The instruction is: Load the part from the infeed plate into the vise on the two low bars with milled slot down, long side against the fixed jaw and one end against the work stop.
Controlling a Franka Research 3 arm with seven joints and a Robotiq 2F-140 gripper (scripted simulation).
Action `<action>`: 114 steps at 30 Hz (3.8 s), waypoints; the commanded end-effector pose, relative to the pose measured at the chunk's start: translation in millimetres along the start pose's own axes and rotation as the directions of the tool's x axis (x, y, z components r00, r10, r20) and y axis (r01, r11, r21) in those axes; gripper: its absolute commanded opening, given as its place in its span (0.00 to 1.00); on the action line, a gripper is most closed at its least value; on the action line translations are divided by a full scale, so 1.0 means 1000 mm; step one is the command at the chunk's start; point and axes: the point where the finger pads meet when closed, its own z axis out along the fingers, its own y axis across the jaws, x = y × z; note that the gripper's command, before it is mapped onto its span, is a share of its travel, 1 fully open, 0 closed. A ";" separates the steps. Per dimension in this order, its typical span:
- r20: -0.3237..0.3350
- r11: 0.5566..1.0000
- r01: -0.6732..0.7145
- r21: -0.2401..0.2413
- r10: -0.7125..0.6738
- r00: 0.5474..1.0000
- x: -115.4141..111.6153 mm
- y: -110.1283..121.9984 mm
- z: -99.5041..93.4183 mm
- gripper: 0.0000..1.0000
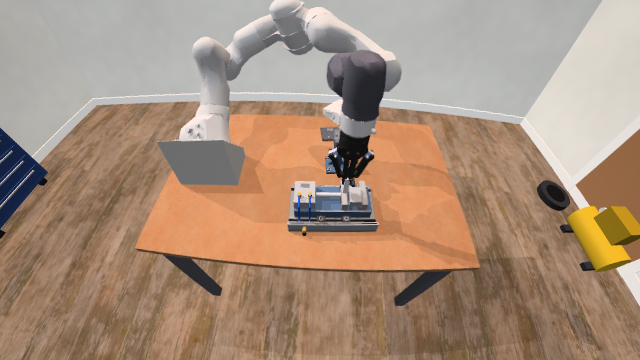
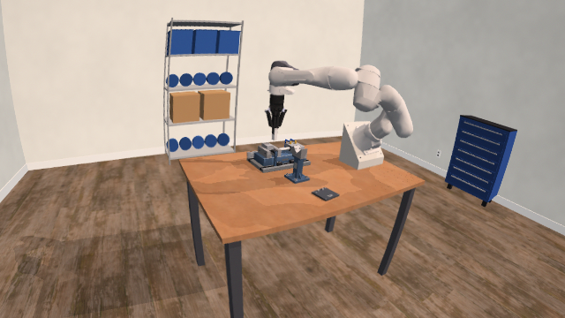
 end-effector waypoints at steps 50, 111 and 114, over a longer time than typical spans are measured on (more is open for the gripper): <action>0.005 1.000 0.002 -0.004 -0.002 1.000 -0.002 0.001 0.017 0.00; 0.005 1.000 0.002 -0.004 -0.002 1.000 -0.002 0.002 0.017 0.00; 0.005 1.000 0.002 -0.004 -0.002 1.000 -0.002 0.002 0.017 0.00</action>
